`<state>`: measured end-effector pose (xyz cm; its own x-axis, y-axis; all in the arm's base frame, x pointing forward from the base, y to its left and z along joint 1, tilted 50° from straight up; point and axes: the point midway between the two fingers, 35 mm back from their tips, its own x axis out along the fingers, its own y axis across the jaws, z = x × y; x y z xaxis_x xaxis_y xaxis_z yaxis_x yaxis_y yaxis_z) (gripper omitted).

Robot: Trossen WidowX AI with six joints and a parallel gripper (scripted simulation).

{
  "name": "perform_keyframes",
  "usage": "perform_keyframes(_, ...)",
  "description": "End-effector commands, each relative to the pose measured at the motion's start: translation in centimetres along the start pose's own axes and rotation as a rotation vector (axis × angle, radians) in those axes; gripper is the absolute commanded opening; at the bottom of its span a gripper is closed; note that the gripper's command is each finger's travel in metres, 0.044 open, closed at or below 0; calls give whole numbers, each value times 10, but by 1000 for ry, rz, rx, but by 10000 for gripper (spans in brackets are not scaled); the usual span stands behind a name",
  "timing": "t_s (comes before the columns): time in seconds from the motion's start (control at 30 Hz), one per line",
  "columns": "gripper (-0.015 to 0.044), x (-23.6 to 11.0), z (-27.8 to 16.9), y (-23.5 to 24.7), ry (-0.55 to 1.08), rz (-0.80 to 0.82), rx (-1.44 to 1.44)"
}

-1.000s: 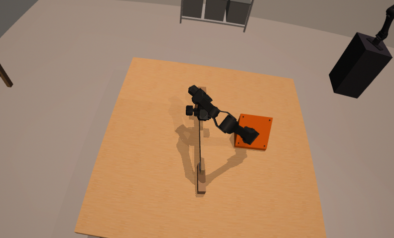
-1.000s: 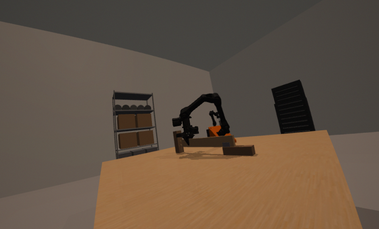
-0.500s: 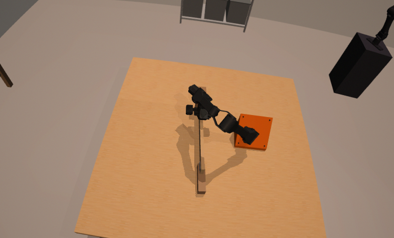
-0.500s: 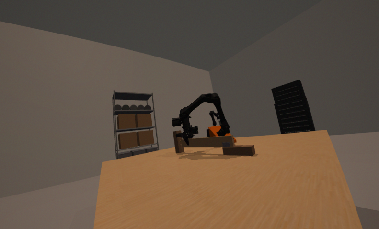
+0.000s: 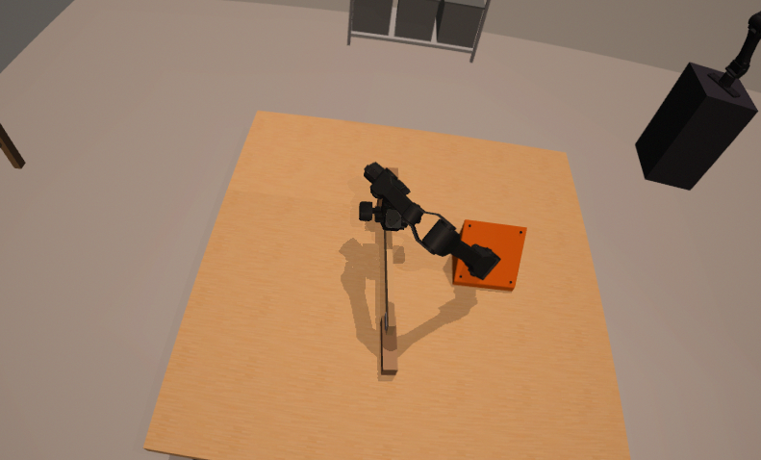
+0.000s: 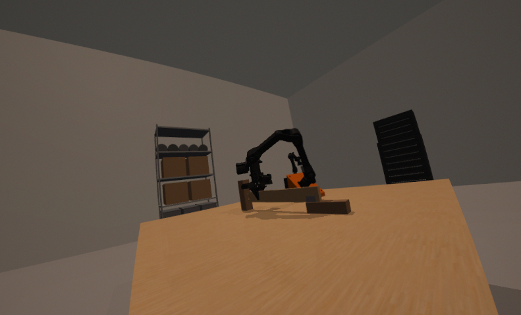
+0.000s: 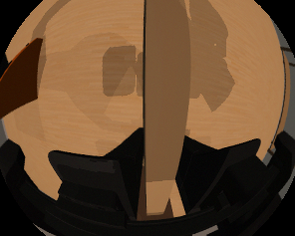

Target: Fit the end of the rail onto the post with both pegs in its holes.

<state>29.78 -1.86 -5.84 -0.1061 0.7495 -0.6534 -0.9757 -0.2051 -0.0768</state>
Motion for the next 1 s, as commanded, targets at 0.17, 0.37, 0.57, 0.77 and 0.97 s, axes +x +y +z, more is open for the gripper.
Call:
perform_keyframes(0.17, 0, -3, -4, -2, 6, -9, -4)
perform_keyframes(0.37, 0, -3, -6, -2, 6, -9, -4)
perform_keyframes(0.57, 0, -3, -8, -2, 6, -9, -4)
perform_keyframes(0.77, 0, -3, -10, -2, 6, -9, -4)
perform_keyframes(0.97, 0, -3, -11, -2, 6, -9, -4)
